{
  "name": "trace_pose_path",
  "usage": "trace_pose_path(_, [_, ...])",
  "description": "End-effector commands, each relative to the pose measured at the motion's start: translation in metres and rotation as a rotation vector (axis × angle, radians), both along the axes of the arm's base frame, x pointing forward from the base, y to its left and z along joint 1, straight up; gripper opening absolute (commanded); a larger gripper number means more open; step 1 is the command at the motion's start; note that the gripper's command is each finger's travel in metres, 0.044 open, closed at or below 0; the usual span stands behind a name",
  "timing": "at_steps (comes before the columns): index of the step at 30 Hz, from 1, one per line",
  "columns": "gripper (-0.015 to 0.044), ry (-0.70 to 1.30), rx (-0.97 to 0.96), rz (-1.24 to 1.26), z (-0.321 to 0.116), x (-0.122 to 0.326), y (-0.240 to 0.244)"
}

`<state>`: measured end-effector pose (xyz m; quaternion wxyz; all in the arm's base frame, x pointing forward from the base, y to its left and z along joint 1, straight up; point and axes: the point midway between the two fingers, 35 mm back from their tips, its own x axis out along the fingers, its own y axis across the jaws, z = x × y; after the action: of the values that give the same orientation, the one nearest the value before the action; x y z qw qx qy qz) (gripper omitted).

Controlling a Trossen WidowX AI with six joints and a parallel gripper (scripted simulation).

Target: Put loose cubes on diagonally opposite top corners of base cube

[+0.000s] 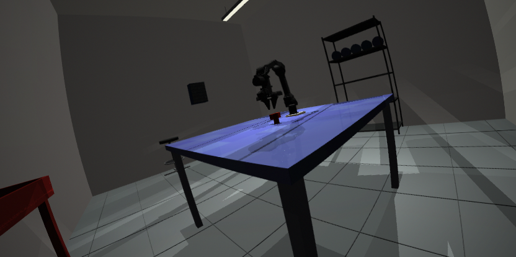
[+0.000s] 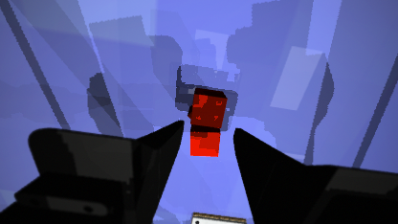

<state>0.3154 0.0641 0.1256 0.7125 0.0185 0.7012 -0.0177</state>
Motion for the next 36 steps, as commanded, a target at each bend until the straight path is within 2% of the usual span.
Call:
trace_pose_path(1, [0.0205, -0.014, 0.003, 0.0, 0.008, 0.001, 0.0])
trace_pose_path(36, [0.0205, -0.014, 0.003, 0.0, 0.021, 0.001, 0.0])
